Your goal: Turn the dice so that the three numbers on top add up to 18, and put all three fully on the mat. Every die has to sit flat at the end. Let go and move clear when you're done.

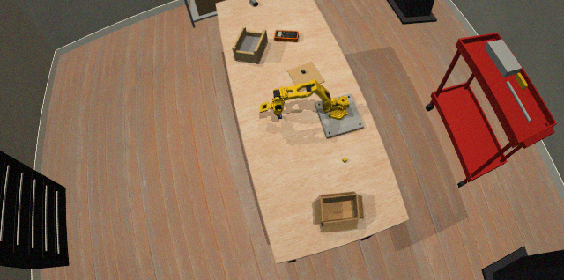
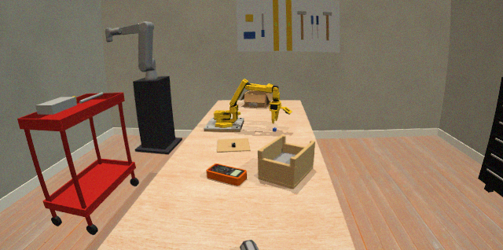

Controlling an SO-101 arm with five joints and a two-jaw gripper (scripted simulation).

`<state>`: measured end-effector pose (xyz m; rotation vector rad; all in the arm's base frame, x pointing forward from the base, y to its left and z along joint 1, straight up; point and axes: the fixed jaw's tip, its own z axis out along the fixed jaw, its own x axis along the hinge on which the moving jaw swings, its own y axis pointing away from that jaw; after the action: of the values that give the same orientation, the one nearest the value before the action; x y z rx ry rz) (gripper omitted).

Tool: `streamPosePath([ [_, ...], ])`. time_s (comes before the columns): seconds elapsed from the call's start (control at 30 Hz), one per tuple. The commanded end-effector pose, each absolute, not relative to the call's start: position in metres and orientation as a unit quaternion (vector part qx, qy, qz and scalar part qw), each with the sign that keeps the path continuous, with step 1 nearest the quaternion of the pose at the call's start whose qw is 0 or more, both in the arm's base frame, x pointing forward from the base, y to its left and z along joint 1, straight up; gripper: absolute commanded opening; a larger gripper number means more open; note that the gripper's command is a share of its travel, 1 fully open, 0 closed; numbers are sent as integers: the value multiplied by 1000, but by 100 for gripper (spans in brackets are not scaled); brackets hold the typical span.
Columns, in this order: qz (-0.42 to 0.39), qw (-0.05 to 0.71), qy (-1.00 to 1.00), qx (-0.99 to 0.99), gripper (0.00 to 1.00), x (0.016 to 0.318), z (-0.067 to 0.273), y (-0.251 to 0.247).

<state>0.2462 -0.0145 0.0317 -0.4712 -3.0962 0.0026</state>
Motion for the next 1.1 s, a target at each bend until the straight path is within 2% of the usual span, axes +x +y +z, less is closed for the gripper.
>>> streamPosePath([
  [0.0, 1, 14, -988, -152, 25, 245, 24, -12],
  [1.07, 1, 14, -988, -152, 25, 244, -14, -12],
])
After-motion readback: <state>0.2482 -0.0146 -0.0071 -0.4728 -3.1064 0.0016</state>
